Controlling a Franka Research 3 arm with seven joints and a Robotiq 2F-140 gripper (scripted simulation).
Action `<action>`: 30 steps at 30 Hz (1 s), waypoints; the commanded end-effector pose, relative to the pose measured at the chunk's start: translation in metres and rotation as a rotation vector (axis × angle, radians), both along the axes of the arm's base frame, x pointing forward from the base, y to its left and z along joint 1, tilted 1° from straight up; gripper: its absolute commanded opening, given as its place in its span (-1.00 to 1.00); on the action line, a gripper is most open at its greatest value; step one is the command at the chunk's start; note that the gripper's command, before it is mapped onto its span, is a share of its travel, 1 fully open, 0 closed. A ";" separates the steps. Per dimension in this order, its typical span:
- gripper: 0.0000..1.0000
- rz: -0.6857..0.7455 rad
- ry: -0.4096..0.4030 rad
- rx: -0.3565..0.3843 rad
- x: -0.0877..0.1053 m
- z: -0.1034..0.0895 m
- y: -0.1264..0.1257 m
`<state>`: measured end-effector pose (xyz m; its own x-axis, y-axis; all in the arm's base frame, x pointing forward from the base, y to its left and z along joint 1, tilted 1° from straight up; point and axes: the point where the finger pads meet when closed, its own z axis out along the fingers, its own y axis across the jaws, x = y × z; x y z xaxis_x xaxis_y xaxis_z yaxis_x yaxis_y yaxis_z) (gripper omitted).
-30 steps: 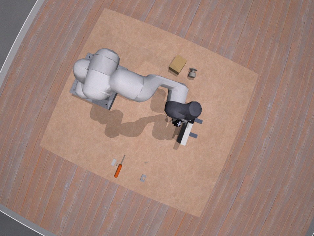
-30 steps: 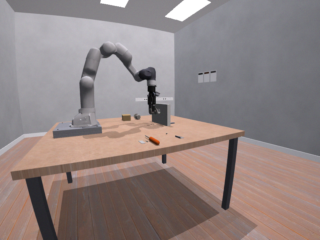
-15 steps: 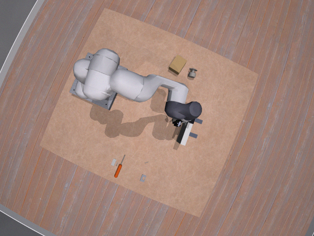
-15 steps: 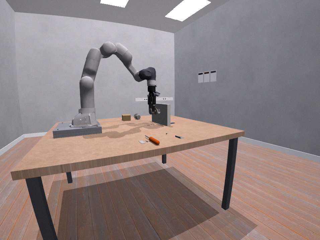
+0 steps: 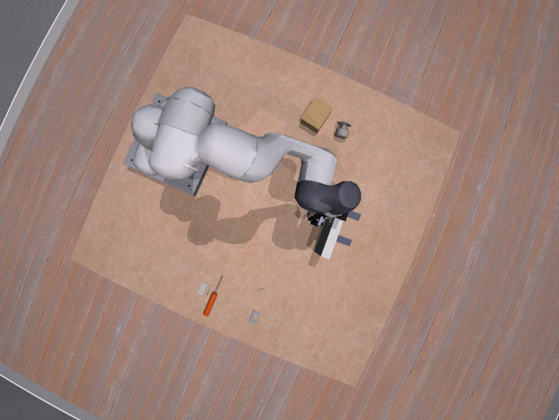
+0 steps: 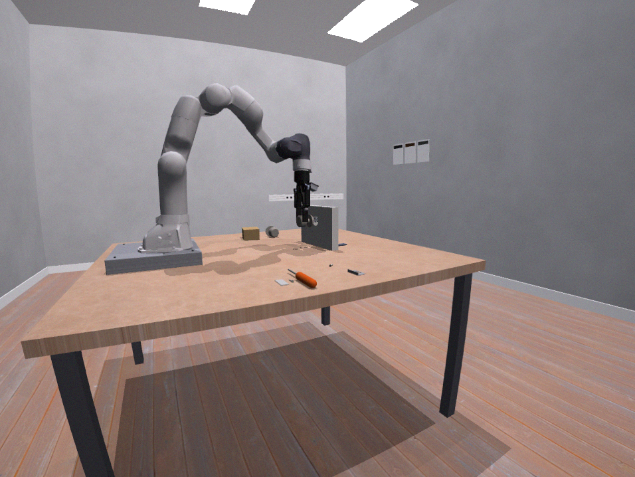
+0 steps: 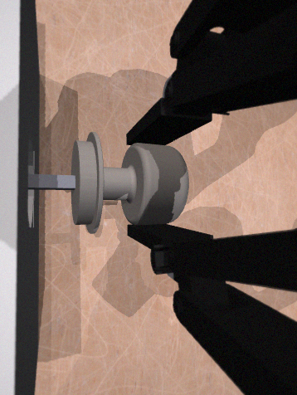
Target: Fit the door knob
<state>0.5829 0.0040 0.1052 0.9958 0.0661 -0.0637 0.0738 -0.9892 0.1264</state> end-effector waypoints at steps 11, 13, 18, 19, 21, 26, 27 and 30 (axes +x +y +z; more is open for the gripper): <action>-0.16 0.007 0.000 -0.003 0.001 0.001 0.000; -0.16 0.007 0.000 -0.003 0.002 0.001 0.000; -0.16 0.006 0.000 -0.003 0.004 0.001 0.000; -0.16 0.006 0.000 -0.003 0.004 0.002 0.000; -0.16 0.006 0.000 -0.003 0.005 0.002 0.000; -0.16 0.006 0.000 -0.003 0.006 0.002 0.000; -0.16 0.006 0.000 -0.003 0.006 0.002 0.000; -0.16 0.006 0.000 -0.003 0.006 0.002 0.000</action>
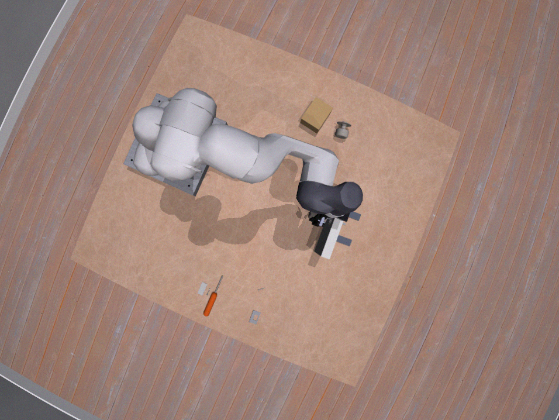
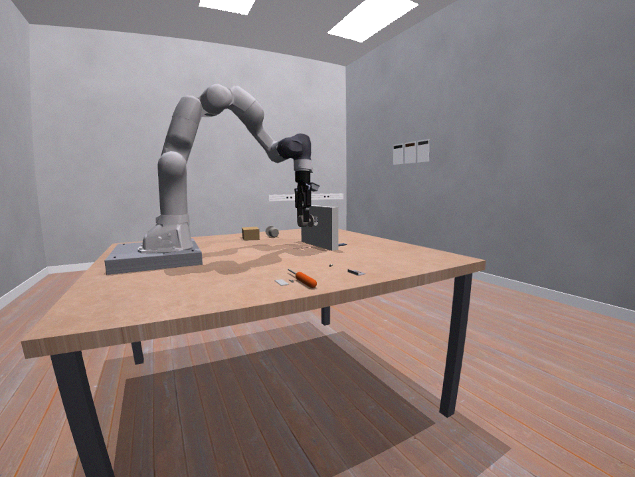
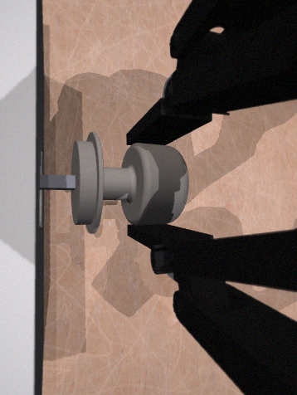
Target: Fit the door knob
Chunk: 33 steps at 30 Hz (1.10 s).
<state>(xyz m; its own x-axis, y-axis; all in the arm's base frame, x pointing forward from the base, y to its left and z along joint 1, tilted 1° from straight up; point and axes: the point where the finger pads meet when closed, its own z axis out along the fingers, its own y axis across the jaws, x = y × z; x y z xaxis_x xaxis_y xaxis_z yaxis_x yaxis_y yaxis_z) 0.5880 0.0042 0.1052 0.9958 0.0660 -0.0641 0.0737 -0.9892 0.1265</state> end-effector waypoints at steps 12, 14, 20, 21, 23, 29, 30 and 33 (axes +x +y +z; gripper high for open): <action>-0.16 0.006 -0.001 -0.003 0.003 0.002 0.000; -0.16 0.006 -0.001 -0.003 0.004 0.002 0.000; -0.16 0.006 -0.001 -0.003 0.006 0.002 0.000; -0.16 0.006 -0.001 -0.003 0.006 0.002 0.000; -0.16 0.006 -0.001 -0.003 0.006 0.002 0.000; -0.16 0.006 -0.001 -0.003 0.006 0.002 0.000; -0.16 0.006 -0.001 -0.003 0.006 0.002 0.000; -0.16 0.006 -0.001 -0.003 0.006 0.002 0.000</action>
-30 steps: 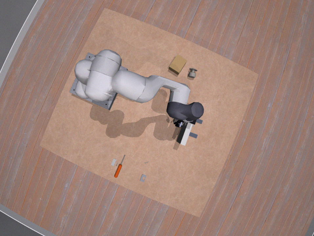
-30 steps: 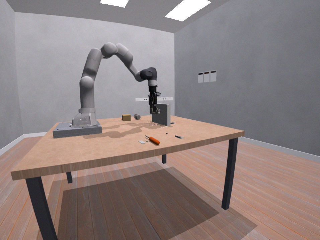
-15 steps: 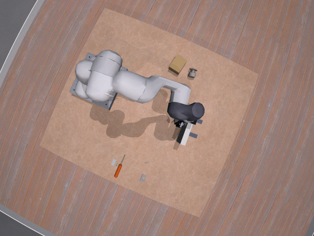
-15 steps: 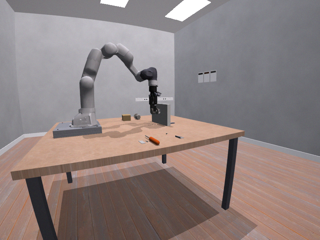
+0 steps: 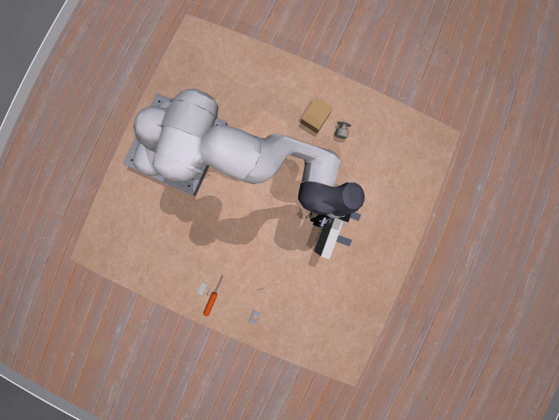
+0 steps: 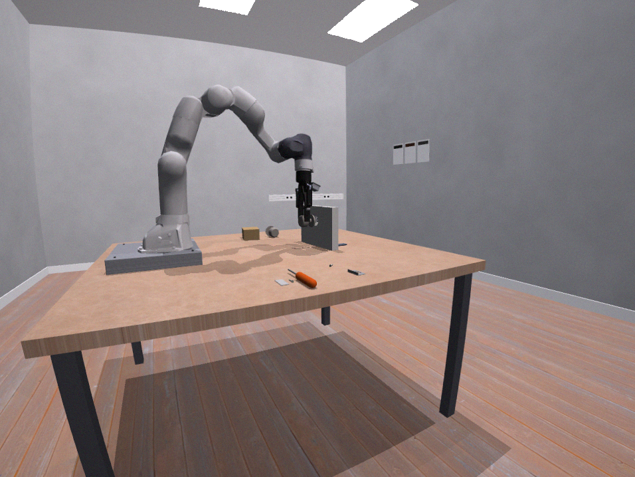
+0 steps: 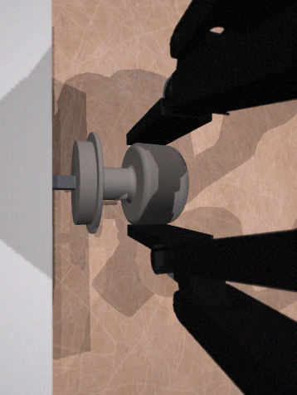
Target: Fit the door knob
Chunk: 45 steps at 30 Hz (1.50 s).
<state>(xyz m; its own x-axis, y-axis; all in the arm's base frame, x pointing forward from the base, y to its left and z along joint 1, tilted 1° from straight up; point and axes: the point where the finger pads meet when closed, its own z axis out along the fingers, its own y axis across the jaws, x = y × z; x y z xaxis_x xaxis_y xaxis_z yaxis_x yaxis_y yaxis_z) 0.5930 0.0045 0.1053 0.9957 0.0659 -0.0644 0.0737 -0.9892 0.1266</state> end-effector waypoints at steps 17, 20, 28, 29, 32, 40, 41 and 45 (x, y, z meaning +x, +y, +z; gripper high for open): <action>-0.16 0.006 -0.001 -0.003 0.006 0.002 0.000; -0.16 0.006 -0.001 -0.003 0.006 0.002 0.000; -0.16 0.006 -0.001 -0.003 0.006 0.002 0.000; -0.16 0.006 -0.001 -0.003 0.007 0.002 0.001; -0.16 0.006 -0.001 -0.003 0.009 0.002 0.001; -0.16 0.006 -0.001 -0.003 0.011 0.002 0.001; -0.16 0.006 -0.001 -0.003 0.011 0.002 0.001; -0.16 0.006 -0.001 -0.003 0.011 0.002 0.001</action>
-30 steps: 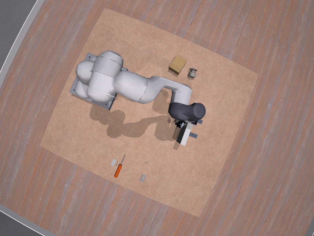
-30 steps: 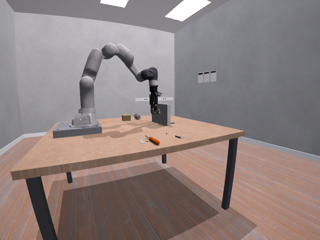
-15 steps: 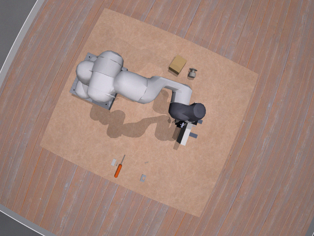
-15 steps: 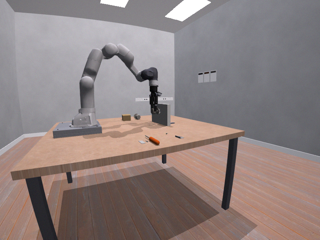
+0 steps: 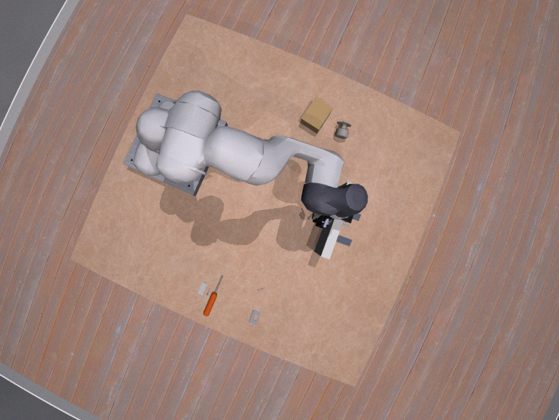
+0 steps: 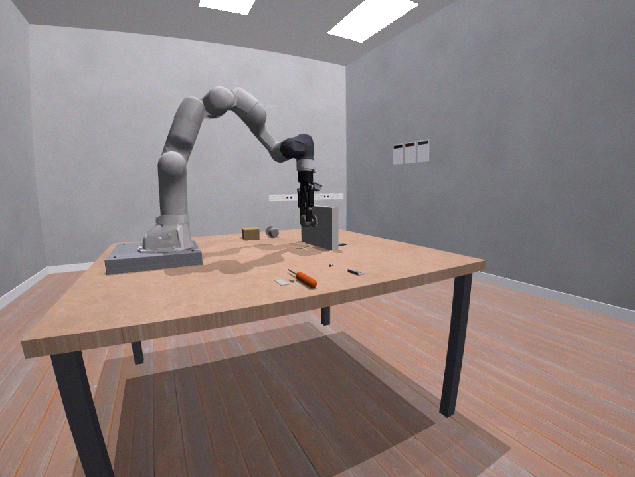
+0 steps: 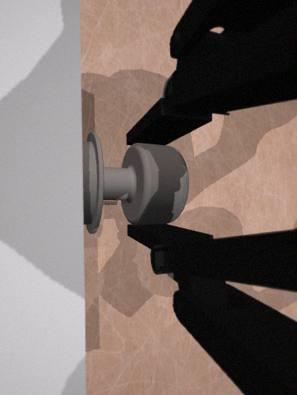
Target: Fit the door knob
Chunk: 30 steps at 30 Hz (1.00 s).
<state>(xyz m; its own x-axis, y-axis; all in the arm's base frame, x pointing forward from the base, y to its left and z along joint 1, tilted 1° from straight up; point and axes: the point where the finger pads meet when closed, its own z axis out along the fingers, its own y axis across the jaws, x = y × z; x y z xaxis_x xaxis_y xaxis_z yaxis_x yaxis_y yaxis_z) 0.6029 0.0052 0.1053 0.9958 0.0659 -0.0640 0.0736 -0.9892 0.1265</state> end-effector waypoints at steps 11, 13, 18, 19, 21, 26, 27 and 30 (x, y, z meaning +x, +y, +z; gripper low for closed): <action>-0.16 0.006 -0.001 -0.003 0.002 0.002 0.000; -0.16 0.006 -0.001 -0.003 0.003 0.002 0.000; -0.16 0.006 -0.001 -0.003 0.006 0.002 0.000; -0.16 0.006 -0.001 -0.003 0.006 0.002 0.000; -0.16 0.006 -0.001 -0.003 0.006 0.002 0.000; -0.16 0.006 -0.001 -0.003 0.006 0.002 0.000; -0.16 0.006 -0.001 -0.003 0.006 0.002 0.000; -0.16 0.006 -0.001 -0.003 0.006 0.002 0.000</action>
<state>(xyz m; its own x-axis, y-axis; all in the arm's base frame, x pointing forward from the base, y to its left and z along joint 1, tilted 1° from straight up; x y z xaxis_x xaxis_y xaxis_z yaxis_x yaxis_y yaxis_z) 0.6079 0.0055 0.1054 0.9957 0.0660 -0.0643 0.0737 -0.9892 0.1266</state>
